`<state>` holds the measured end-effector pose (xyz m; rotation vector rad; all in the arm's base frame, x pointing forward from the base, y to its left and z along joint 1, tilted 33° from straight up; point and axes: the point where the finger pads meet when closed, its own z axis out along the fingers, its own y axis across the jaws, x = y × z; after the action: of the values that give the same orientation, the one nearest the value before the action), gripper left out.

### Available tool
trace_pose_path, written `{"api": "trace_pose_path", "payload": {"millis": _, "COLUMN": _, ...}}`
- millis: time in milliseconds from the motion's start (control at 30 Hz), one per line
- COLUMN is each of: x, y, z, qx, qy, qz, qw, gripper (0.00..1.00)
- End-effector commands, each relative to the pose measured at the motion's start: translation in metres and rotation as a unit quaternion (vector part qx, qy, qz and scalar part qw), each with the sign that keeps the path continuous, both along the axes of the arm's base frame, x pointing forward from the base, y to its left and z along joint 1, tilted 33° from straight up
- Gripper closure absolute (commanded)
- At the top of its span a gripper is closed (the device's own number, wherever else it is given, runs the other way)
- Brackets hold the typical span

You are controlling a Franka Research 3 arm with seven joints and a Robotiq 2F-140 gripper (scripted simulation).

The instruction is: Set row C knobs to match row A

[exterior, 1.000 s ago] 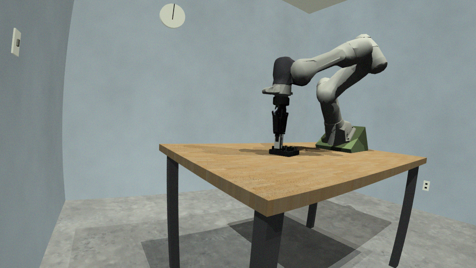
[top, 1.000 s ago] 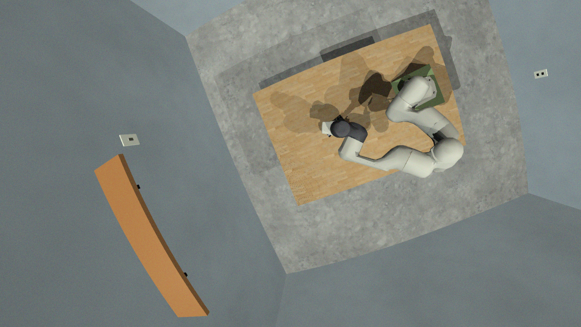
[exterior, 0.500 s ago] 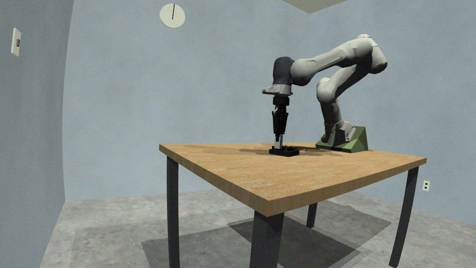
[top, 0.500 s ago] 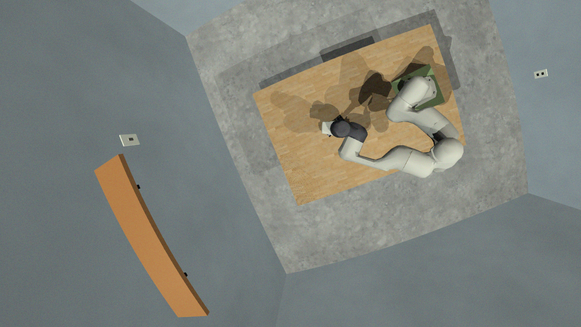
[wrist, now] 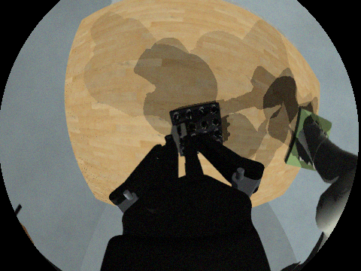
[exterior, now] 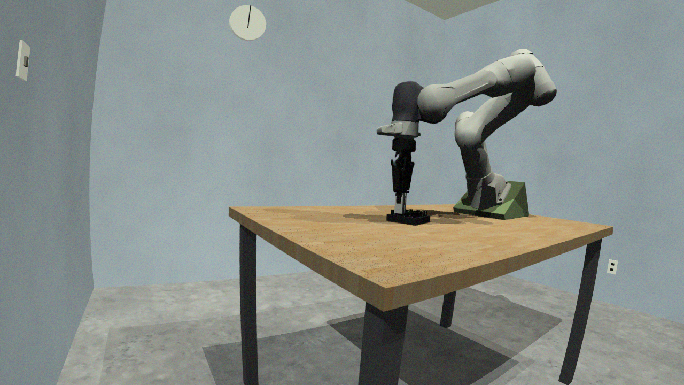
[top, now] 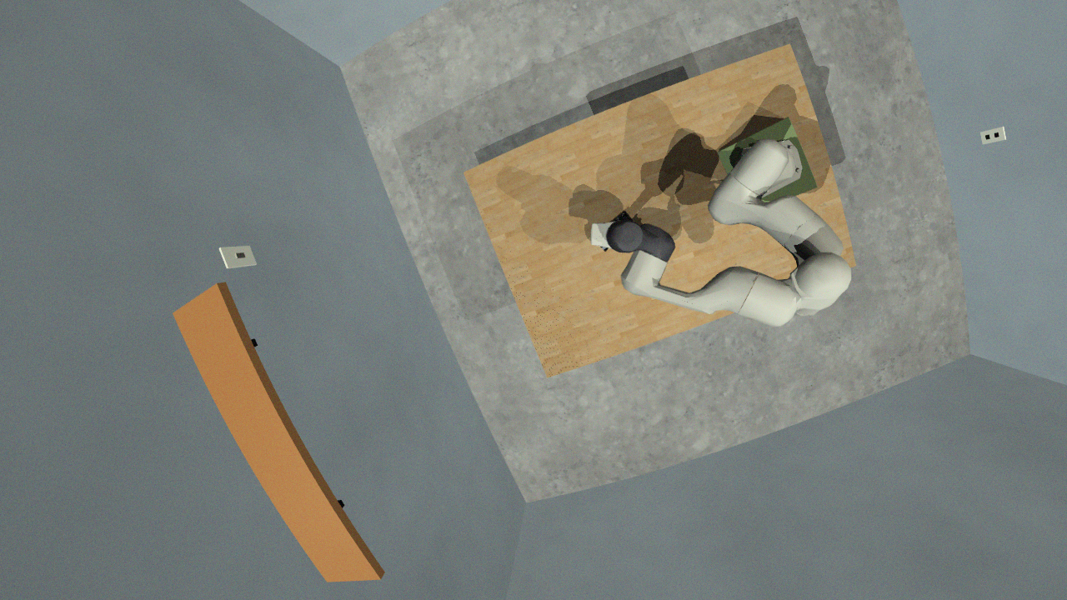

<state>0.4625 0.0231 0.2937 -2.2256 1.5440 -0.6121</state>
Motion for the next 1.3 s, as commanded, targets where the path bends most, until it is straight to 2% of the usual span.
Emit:
{"api": "trace_pose_path", "payload": {"millis": 0, "x": 0.0003, "y": -0.001, "z": -0.0008, "qx": 0.0, "qy": -0.001, "qz": 0.0, "qw": 1.0, "gripper": 0.95}}
{"api": "trace_pose_path", "payload": {"millis": 700, "x": 0.0003, "y": -0.001, "z": -0.0008, "qx": -0.006, "qy": -0.001, "qz": 0.01, "qw": 1.0, "gripper": 0.95}}
{"api": "trace_pose_path", "payload": {"millis": 1033, "x": 0.0003, "y": -0.001, "z": -0.0008, "qx": -0.024, "qy": -0.003, "qz": 0.038, "qw": 0.999, "gripper": 0.95}}
{"api": "trace_pose_path", "payload": {"millis": 1267, "x": 0.0003, "y": -0.001, "z": -0.0008, "qx": -0.051, "qy": -0.005, "qz": 0.079, "qw": 0.996, "gripper": 0.95}}
